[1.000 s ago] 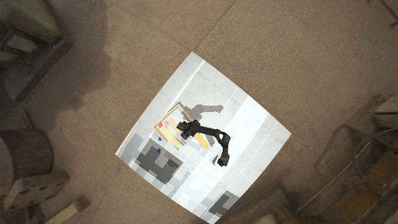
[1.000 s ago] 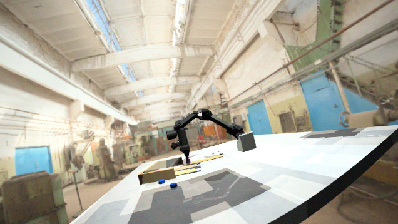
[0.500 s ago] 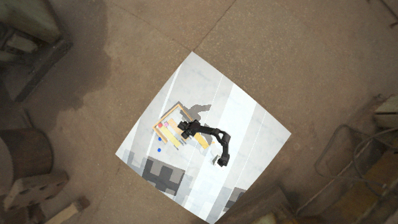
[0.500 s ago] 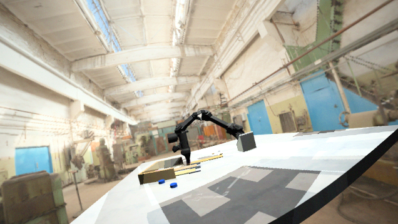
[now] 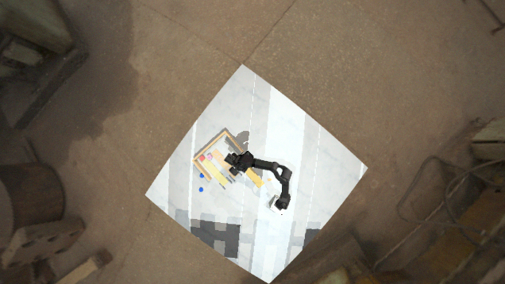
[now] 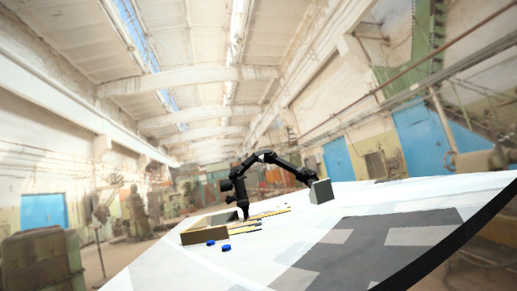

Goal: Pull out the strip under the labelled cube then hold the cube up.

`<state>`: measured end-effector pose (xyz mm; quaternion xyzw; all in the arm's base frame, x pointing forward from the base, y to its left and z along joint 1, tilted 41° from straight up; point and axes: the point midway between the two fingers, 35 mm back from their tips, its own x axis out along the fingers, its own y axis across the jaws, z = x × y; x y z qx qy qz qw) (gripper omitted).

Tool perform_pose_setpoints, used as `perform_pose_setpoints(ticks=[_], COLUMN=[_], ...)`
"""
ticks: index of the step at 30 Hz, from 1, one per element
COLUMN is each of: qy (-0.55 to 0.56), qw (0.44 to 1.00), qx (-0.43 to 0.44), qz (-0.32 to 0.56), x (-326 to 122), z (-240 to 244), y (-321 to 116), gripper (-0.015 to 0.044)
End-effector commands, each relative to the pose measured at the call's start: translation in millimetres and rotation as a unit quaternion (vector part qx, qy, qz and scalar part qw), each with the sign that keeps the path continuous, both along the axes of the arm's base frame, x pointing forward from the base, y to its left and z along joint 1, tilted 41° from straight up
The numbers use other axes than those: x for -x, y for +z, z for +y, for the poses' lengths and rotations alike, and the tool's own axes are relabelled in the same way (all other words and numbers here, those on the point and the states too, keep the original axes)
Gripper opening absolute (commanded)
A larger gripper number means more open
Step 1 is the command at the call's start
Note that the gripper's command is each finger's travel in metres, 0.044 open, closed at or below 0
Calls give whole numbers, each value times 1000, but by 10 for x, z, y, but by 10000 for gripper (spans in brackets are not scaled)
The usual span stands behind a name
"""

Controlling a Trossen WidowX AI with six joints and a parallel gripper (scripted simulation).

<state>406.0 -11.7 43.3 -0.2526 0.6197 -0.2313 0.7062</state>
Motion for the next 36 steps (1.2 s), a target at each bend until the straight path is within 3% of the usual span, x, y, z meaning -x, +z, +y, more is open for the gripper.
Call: perform_pose_setpoints(ticks=[1,26,36], qy=[2,3,3], qw=[1000,1000,1000], qx=[0,2,1], qz=[1,4,5], x=[133,1051,1119], z=[83,267,492], y=[59,138,396], gripper=[0,0,0])
